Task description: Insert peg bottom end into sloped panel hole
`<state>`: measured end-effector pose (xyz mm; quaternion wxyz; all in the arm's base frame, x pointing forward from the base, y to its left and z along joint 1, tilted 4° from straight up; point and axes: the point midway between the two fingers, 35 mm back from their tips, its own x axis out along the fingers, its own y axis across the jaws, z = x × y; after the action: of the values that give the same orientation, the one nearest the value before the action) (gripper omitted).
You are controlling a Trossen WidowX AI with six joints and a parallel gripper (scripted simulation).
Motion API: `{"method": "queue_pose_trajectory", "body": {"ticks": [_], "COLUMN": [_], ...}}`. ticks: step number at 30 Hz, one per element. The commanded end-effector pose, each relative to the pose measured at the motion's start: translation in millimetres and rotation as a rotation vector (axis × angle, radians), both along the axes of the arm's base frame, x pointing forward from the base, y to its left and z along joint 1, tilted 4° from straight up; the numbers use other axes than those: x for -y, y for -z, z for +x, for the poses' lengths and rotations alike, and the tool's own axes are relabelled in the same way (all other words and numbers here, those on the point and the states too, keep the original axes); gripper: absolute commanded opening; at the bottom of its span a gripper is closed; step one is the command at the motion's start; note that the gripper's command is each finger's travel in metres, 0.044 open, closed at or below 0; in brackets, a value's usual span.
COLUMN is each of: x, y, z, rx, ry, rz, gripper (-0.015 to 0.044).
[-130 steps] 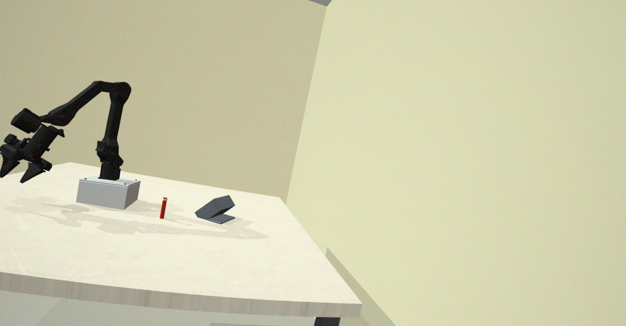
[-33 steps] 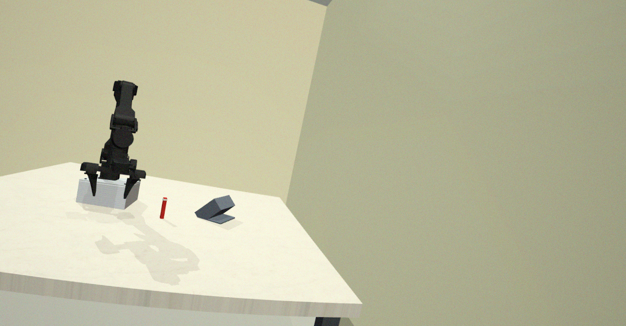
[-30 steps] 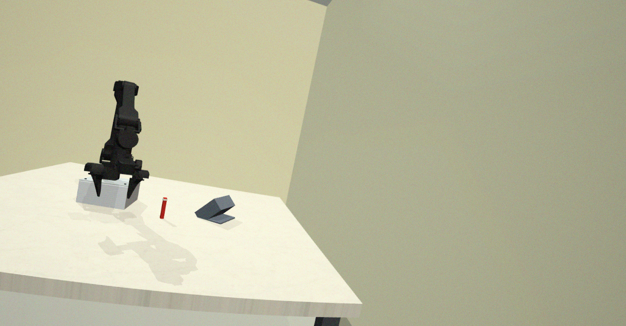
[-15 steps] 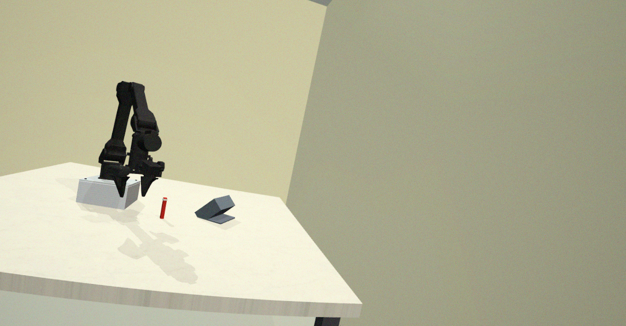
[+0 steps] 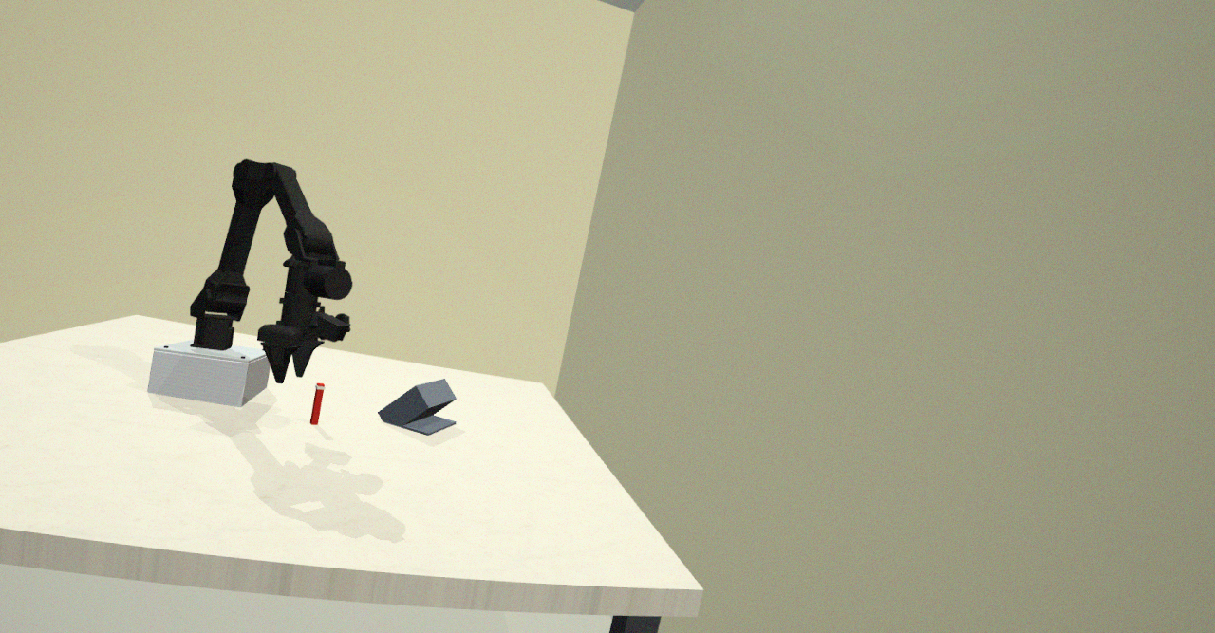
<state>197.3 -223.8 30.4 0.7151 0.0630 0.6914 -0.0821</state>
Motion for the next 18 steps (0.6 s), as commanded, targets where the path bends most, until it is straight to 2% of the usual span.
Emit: {"method": "queue_pose_trajectory", "body": {"ticks": [1, 18], "x": [-9, -59], "y": [-1, -7], "z": [10, 48], "rx": [-0.004, -0.036], "ry": [-0.094, -0.540], "rz": [0.015, 0.069], "gripper": [0.0440, 0.0440]}}
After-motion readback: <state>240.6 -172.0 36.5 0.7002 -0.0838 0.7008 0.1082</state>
